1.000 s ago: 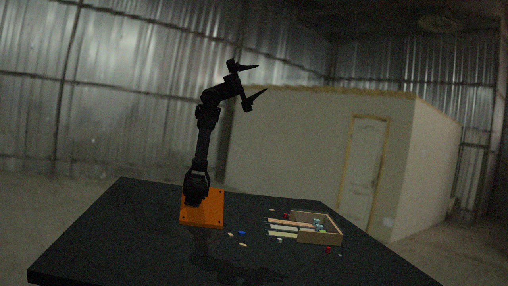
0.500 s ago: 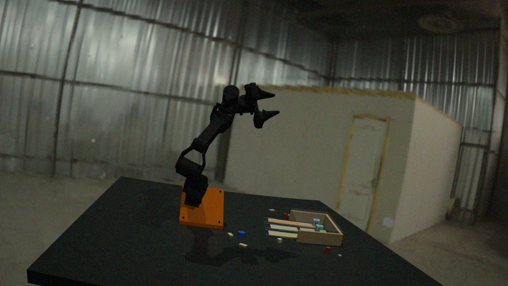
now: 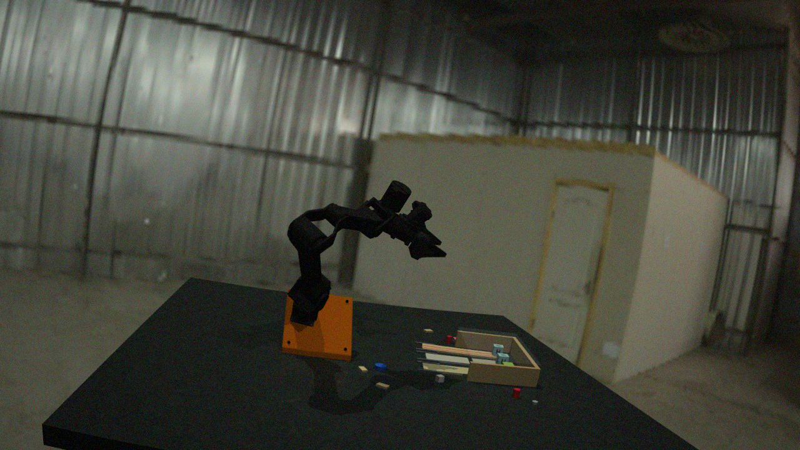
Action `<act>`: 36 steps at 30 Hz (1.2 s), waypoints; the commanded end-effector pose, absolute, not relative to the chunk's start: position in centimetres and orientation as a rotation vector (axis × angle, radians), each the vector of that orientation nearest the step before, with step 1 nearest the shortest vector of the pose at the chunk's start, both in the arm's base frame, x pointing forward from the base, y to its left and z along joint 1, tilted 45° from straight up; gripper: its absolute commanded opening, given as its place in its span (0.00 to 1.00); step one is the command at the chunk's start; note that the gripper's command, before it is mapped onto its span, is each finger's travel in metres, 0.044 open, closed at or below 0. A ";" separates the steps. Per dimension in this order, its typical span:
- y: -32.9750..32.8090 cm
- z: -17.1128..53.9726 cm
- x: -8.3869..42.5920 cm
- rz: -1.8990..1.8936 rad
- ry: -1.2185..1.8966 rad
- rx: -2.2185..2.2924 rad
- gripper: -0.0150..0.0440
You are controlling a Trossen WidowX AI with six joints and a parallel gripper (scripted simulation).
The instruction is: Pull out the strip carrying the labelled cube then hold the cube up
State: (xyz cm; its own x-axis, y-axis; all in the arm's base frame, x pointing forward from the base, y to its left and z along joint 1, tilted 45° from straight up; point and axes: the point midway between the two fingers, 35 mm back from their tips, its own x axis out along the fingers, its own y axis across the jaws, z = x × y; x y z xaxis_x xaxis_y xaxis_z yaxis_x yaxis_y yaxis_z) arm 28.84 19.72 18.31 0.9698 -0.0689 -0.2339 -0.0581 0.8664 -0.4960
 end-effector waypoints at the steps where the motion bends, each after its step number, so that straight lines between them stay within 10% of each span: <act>1: 15.2 12.2 29.5 -0.088 0.420 -0.704 0.93; 20: 12.8 9.7 29.4 -0.127 0.506 -0.779 0.93; 36: 15.8 3.6 35.3 -0.235 0.877 -0.633 0.25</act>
State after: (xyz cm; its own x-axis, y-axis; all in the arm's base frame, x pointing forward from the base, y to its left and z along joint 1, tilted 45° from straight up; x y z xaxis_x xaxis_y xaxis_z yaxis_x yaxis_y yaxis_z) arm 33.82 15.44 5.77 0.7207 -0.3833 -0.5776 -0.0767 0.7840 -0.6160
